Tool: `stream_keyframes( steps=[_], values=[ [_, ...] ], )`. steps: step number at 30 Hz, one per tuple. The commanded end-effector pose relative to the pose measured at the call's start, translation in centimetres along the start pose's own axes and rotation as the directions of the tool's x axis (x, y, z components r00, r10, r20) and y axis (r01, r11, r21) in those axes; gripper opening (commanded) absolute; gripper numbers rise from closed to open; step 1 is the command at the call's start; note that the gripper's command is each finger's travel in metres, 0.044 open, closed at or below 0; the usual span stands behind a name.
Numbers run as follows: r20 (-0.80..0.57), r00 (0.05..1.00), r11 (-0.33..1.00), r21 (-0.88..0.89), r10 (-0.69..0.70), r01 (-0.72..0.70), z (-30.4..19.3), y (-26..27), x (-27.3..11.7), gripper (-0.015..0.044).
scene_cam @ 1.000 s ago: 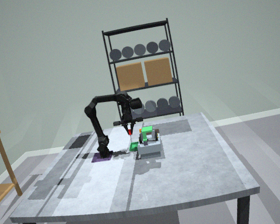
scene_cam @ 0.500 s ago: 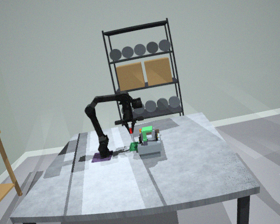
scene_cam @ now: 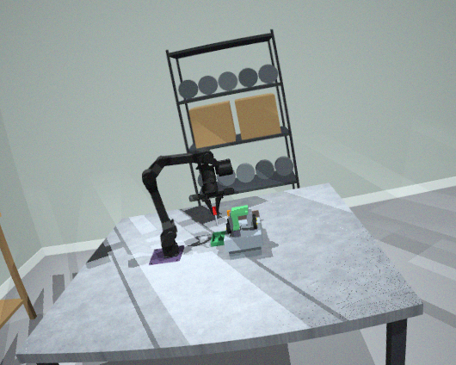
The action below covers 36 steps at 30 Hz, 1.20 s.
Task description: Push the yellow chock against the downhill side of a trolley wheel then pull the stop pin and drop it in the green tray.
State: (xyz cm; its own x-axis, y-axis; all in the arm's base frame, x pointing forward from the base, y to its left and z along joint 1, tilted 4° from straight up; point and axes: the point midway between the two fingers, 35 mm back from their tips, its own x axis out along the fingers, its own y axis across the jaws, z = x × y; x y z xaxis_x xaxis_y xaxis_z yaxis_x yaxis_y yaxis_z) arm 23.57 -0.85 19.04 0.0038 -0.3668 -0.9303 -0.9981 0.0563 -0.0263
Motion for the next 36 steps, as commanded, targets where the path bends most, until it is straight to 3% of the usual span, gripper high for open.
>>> stream_keyframes(
  steps=[1,26,36],
  values=[
    [0.001,1.0,1.0,0.0,0.009,-0.009,1.6,0.1,-0.1,0.0],
    [0.01,1.0,1.0,-0.005,0.009,-0.009,10.1,0.5,-0.7,0.0],
    [0.066,0.998,0.961,-0.275,-0.004,0.022,9.9,0.5,-0.7,0.0]
  ],
)
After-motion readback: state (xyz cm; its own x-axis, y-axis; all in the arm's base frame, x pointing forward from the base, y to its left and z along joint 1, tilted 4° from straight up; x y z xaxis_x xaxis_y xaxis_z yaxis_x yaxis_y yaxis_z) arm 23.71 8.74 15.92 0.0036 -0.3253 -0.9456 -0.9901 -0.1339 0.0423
